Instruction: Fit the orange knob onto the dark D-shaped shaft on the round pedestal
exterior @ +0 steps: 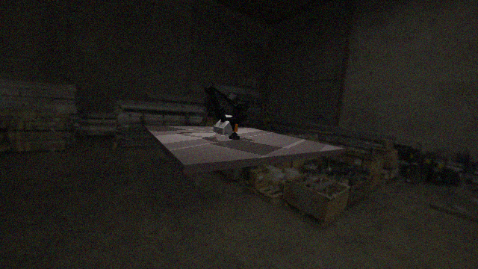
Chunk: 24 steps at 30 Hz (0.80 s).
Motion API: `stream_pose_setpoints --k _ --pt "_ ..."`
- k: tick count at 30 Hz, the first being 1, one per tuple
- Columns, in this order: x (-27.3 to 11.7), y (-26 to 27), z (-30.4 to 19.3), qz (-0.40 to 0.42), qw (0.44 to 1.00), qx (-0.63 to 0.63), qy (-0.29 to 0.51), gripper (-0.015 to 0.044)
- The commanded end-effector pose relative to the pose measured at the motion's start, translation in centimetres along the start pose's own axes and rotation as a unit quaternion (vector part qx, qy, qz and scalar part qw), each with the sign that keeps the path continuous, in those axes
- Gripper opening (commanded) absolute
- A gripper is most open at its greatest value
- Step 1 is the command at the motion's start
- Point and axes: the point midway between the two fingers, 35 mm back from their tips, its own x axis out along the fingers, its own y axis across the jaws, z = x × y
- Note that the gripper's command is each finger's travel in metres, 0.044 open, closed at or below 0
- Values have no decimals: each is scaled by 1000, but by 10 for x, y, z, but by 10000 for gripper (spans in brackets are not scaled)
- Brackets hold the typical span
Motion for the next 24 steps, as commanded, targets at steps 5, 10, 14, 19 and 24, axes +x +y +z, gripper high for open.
stream_pose_setpoints --k 5,10,14,19,24 --pt "6 0 1 0 1000 0 -2 0" --pt "12 0 1 0 1000 0 -2 0" --pt "16 1 1 0 1000 0 -2 0" --pt "15 0 0 1 1000 3 -1 0" --pt "15 0 0 1 1000 3 -1 53"
